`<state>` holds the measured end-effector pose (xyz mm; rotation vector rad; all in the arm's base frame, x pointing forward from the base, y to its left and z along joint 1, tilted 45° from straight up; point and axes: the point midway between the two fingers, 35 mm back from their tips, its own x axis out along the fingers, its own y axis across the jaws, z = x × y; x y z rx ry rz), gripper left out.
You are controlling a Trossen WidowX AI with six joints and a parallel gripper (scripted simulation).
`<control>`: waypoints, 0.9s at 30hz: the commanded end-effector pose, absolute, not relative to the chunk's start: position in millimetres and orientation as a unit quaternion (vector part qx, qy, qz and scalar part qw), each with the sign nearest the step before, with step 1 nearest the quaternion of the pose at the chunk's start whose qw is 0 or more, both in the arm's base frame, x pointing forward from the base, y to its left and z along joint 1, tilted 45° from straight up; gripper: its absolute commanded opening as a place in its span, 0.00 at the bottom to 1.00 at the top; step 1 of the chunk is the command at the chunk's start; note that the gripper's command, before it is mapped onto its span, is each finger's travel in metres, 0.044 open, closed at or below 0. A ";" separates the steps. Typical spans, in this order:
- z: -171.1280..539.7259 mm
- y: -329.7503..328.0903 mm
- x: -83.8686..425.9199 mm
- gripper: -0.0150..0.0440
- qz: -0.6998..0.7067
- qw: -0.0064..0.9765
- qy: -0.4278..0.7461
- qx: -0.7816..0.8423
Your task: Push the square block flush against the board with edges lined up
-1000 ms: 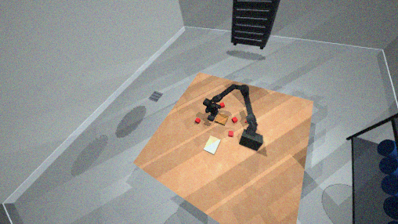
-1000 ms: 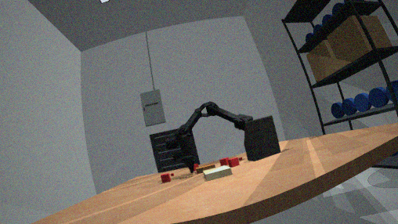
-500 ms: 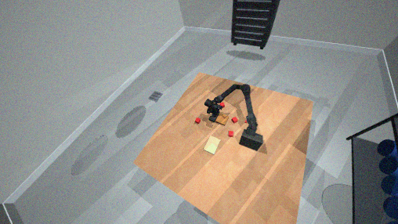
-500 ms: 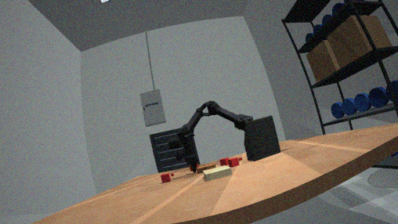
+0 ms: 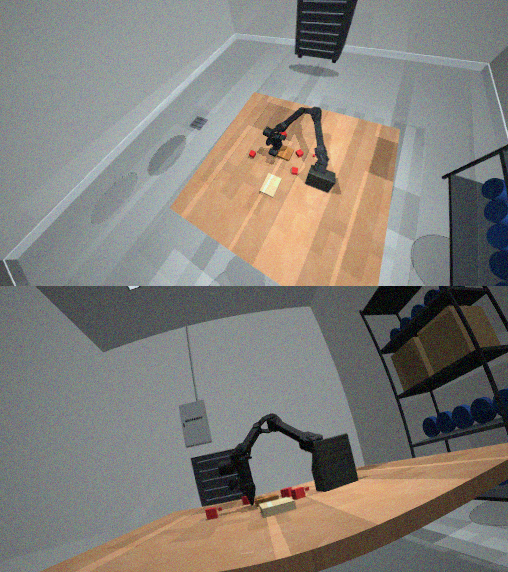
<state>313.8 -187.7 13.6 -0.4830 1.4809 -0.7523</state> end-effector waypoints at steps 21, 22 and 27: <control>14.4 -188.4 318.7 0.25 -0.328 0.648 0.653 -0.214; 14.6 -188.7 320.3 0.25 -0.328 0.648 0.653 -0.214; 15.2 -190.0 328.4 0.25 -0.328 0.648 0.653 -0.214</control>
